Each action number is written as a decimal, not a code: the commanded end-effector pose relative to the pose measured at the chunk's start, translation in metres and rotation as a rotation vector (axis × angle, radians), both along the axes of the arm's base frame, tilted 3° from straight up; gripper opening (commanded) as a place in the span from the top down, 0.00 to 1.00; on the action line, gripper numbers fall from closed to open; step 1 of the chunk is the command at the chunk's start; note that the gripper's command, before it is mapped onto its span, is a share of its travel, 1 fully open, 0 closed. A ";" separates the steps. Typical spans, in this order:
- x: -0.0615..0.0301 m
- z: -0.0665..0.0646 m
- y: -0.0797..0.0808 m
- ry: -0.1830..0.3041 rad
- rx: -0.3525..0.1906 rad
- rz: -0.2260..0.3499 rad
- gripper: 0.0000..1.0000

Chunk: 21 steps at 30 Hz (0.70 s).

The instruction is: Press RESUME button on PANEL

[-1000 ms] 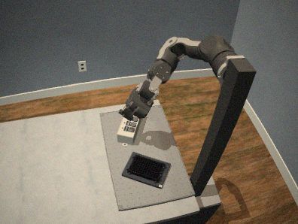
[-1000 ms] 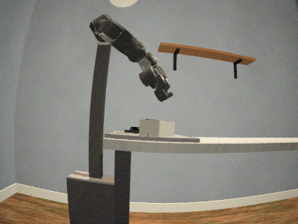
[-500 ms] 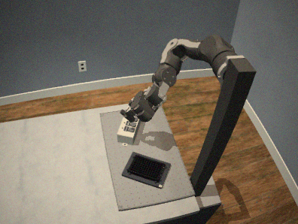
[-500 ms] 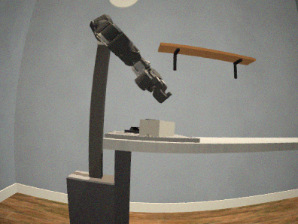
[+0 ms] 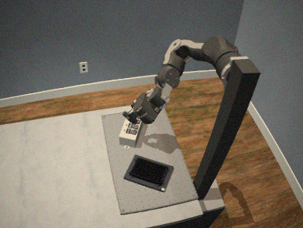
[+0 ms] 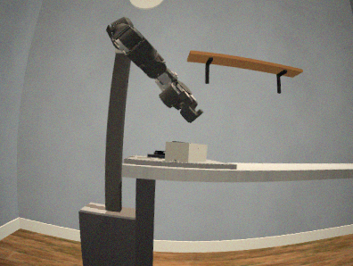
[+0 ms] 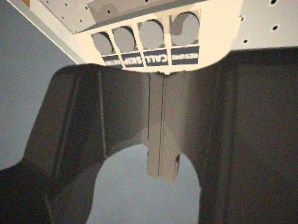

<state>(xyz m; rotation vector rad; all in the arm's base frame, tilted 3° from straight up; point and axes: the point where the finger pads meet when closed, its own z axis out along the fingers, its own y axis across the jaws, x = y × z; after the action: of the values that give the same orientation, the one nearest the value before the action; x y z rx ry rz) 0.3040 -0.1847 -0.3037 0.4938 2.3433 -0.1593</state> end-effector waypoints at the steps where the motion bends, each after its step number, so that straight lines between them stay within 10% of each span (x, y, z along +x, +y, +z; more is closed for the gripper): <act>1: -0.0003 0.001 0.000 -0.003 0.000 -0.001 1.00; 5: -0.0003 0.001 0.000 -0.003 0.000 -0.001 1.00; 10: -0.0005 -0.031 0.001 -0.001 0.003 0.003 1.00; 21: -0.0005 -0.031 0.001 -0.001 0.003 0.003 1.00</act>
<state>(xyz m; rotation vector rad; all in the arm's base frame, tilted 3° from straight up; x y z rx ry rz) 0.3018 -0.1838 -0.3364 0.4909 2.3513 -0.1641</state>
